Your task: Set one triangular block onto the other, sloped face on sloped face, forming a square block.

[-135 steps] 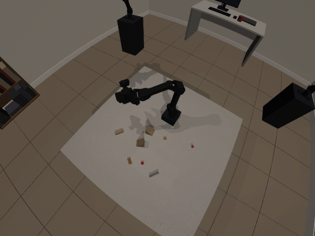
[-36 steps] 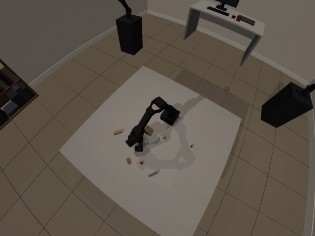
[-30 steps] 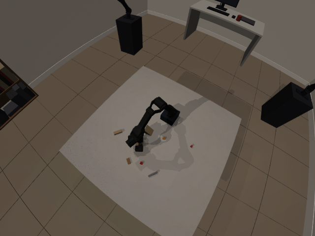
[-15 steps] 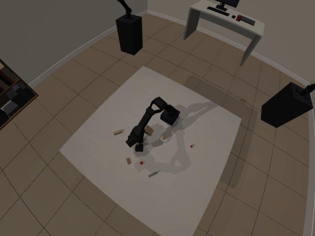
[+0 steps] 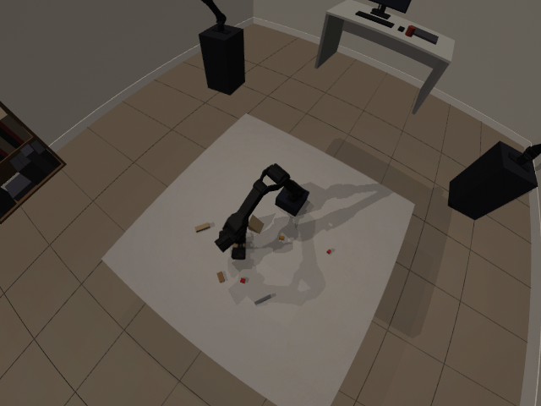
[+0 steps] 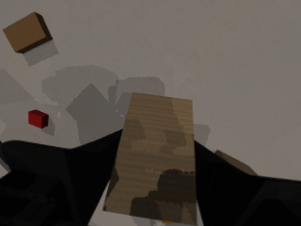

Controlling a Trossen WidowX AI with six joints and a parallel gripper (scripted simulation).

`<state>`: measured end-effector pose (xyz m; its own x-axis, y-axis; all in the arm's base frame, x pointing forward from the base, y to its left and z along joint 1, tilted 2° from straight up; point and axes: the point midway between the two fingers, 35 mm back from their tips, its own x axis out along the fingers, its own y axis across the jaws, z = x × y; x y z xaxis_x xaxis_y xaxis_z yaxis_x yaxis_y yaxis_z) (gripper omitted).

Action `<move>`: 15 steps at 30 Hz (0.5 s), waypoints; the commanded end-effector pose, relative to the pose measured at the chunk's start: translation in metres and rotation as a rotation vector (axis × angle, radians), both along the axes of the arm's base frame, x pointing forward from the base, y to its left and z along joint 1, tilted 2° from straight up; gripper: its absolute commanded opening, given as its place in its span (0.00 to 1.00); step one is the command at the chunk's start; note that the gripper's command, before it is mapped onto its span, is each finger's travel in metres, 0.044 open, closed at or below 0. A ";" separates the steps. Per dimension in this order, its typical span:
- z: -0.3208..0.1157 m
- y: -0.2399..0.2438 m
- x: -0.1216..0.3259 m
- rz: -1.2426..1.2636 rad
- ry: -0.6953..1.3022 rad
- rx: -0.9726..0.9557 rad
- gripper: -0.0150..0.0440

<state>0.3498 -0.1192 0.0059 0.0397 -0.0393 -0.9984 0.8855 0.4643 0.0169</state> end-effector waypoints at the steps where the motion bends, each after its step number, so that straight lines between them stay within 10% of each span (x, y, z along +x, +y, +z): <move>1: 0.001 0.000 0.000 0.010 -0.002 -0.001 0.25; 15: -0.001 0.000 0.000 0.316 0.014 -0.014 0.25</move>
